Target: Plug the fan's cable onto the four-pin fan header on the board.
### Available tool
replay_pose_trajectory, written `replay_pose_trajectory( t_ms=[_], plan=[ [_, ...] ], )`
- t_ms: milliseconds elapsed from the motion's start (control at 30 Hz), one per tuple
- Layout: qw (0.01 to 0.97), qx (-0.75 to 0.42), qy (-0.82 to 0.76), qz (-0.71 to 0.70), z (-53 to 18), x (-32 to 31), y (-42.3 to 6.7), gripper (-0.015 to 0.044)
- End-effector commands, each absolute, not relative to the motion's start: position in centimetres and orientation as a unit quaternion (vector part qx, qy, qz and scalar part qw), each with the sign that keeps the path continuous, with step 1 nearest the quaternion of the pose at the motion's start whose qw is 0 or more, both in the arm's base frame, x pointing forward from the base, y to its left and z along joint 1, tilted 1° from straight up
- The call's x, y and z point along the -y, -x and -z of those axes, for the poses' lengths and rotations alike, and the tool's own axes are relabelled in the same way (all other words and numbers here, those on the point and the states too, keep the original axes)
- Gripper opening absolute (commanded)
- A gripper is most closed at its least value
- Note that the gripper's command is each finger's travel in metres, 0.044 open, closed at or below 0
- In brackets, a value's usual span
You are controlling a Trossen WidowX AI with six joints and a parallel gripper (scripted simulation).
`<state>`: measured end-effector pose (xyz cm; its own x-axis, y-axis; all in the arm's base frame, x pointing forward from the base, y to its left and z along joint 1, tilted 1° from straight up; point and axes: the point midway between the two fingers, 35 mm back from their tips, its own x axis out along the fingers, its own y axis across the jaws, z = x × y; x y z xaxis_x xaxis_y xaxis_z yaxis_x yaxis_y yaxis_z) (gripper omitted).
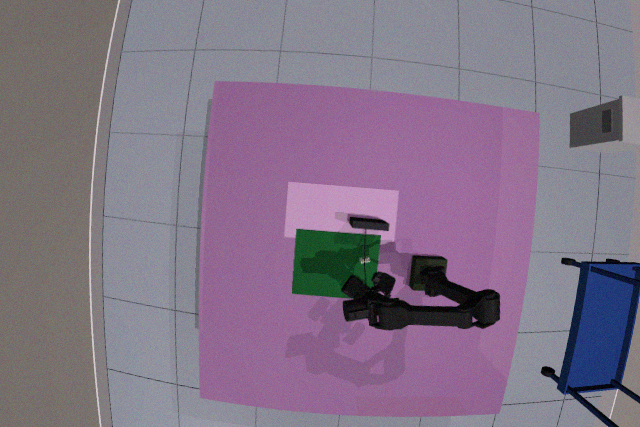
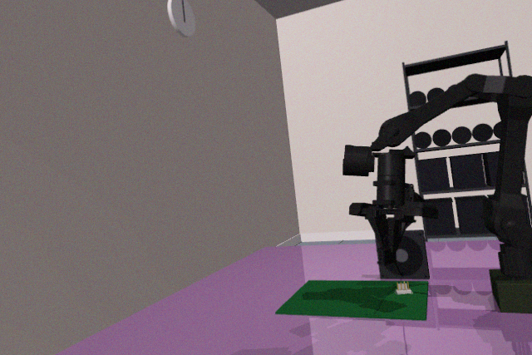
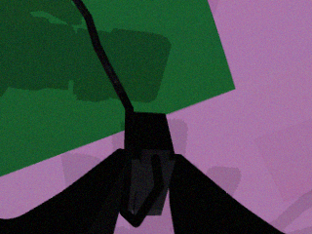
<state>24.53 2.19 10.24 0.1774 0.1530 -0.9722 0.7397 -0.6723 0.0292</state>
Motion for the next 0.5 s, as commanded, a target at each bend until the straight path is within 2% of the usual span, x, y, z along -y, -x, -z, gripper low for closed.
replay_pose_trajectory(
  t_ms=[0,467],
  plan=[
    [0.259,-0.309,-0.725,0.559,-11.18,-2.29,-24.48,0.0],
    [0.41,-0.417,-0.633,0.507,-11.33,-1.96,-25.42,0.0]
  ],
)
